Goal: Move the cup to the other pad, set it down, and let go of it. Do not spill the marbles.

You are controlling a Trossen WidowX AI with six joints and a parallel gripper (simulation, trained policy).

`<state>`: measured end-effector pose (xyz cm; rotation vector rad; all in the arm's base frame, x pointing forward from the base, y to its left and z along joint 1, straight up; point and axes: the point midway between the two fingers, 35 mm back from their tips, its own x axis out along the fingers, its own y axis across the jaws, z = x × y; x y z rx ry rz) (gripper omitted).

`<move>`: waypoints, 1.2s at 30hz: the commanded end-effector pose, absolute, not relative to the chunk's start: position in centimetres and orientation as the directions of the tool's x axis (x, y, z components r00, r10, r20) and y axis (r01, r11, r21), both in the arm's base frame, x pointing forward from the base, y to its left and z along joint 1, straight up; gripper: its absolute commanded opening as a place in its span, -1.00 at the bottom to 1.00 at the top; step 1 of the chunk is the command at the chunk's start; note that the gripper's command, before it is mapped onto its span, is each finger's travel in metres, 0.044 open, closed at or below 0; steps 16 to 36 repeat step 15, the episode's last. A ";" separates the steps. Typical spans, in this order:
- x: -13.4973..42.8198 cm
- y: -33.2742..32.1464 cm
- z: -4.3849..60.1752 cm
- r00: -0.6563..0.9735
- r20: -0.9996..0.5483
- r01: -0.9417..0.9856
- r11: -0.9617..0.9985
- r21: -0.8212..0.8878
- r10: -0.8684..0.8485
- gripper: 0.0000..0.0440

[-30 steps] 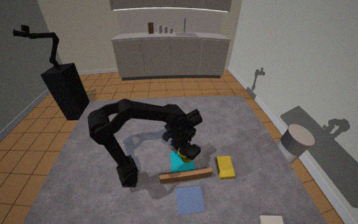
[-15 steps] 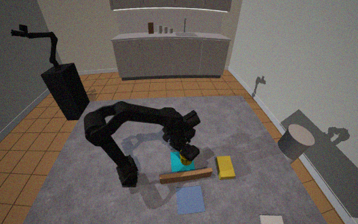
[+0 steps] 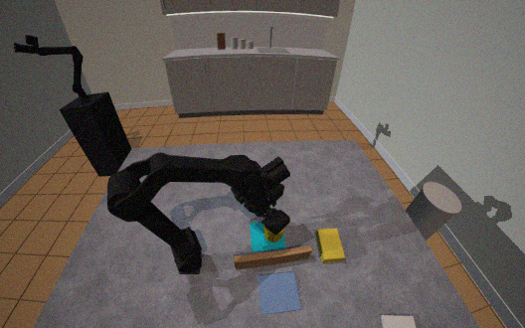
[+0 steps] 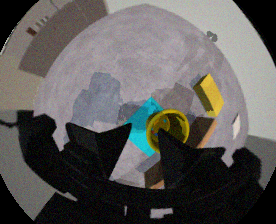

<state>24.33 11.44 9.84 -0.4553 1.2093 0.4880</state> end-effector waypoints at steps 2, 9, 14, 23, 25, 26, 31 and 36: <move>23.9 11.4 10.9 0.292 -0.946 -0.570 0.820 -0.055 0.140 0.06; 23.9 11.3 13.2 0.345 -0.923 -0.557 0.829 -0.054 0.171 0.27; 24.1 11.1 15.0 0.382 -0.905 -0.541 0.839 -0.055 0.187 0.71; 24.1 11.0 15.4 0.388 -0.902 -0.537 0.842 -0.054 0.190 0.82; 24.1 11.0 15.4 0.388 -0.902 -0.537 0.842 -0.054 0.190 0.82; 24.1 11.0 15.4 0.388 -0.902 -0.537 0.842 -0.054 0.190 0.82; 24.1 11.0 15.4 0.388 -0.902 -0.537 0.842 -0.054 0.190 0.82; 24.1 11.0 15.4 0.388 -0.902 -0.537 0.842 -0.054 0.190 0.82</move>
